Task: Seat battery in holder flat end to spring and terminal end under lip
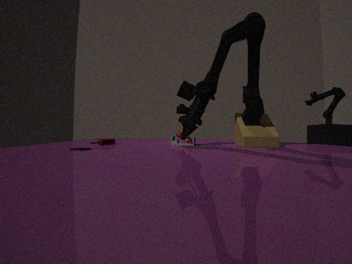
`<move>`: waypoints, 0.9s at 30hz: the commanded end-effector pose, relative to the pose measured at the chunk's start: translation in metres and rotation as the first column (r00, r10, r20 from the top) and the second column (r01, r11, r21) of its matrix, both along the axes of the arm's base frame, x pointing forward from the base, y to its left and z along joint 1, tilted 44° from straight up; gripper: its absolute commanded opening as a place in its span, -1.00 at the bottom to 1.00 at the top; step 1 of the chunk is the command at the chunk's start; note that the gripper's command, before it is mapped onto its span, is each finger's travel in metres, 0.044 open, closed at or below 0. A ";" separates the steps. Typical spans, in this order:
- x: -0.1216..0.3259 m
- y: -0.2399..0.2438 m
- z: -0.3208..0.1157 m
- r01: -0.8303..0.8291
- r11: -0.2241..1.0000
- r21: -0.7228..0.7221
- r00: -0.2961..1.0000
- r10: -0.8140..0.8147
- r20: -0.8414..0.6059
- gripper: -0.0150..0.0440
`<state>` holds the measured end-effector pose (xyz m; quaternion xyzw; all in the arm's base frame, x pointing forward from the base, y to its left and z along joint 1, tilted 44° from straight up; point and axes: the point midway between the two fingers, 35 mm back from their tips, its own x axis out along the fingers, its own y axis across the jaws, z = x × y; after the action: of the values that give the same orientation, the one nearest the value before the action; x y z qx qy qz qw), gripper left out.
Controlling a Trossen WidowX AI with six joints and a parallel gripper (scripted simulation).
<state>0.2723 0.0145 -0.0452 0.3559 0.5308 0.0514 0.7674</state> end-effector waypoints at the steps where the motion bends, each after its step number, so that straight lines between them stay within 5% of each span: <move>1: -0.003 0.002 -0.004 -0.017 1.000 0.010 0.999 0.018 -0.031 -0.21; 27: 0.004 0.001 -0.011 -0.112 0.993 0.024 0.985 0.115 -0.125 -0.21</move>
<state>0.2807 0.0144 -0.0506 0.3361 0.5825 0.0754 0.7362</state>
